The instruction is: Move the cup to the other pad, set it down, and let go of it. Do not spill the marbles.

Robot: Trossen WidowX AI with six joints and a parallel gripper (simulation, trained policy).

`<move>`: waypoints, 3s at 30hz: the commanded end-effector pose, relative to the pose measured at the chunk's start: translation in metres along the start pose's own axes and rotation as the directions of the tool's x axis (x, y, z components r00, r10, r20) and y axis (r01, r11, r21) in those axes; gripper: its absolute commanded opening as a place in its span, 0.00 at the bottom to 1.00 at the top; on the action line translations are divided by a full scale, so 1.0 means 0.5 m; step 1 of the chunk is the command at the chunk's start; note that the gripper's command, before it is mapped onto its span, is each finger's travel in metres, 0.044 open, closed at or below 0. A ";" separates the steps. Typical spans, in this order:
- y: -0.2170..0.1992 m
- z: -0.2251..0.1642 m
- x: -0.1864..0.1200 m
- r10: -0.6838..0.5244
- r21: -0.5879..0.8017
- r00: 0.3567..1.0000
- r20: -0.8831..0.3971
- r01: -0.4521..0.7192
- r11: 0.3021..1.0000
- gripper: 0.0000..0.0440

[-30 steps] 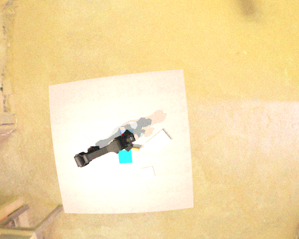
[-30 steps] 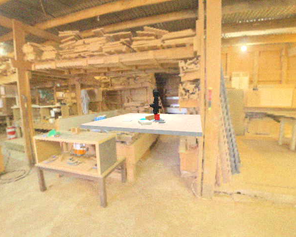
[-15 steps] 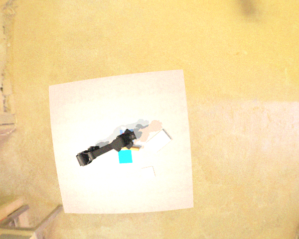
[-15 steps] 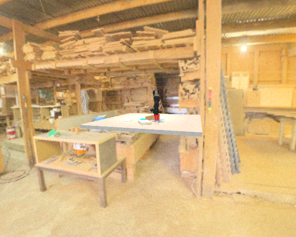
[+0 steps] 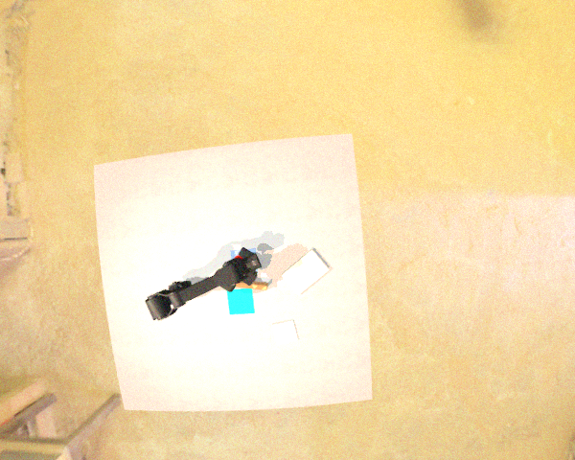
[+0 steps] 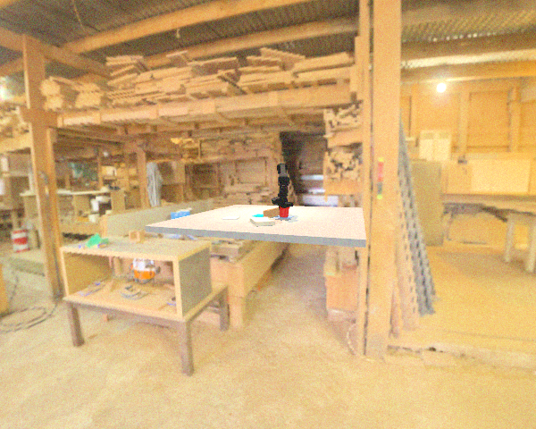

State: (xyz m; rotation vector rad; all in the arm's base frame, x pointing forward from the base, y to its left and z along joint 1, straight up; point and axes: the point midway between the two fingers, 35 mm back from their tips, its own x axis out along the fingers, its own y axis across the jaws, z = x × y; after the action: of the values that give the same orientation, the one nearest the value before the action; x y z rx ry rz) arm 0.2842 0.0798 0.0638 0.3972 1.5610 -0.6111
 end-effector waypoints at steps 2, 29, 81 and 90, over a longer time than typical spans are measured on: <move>-0.014 -0.003 0.005 -0.014 -0.004 1.000 -0.005 0.014 1.000 0.00; -0.065 0.027 -0.130 0.098 0.182 0.994 0.047 -0.105 0.978 0.00; -0.259 0.203 -0.106 0.156 0.490 0.957 0.245 -0.261 0.832 0.00; -0.279 0.197 -0.056 0.145 0.515 0.960 0.241 -0.253 0.819 0.00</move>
State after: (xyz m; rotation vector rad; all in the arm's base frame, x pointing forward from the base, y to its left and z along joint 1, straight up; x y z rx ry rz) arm 0.2885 -0.0836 0.1203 0.8968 1.1191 -0.8887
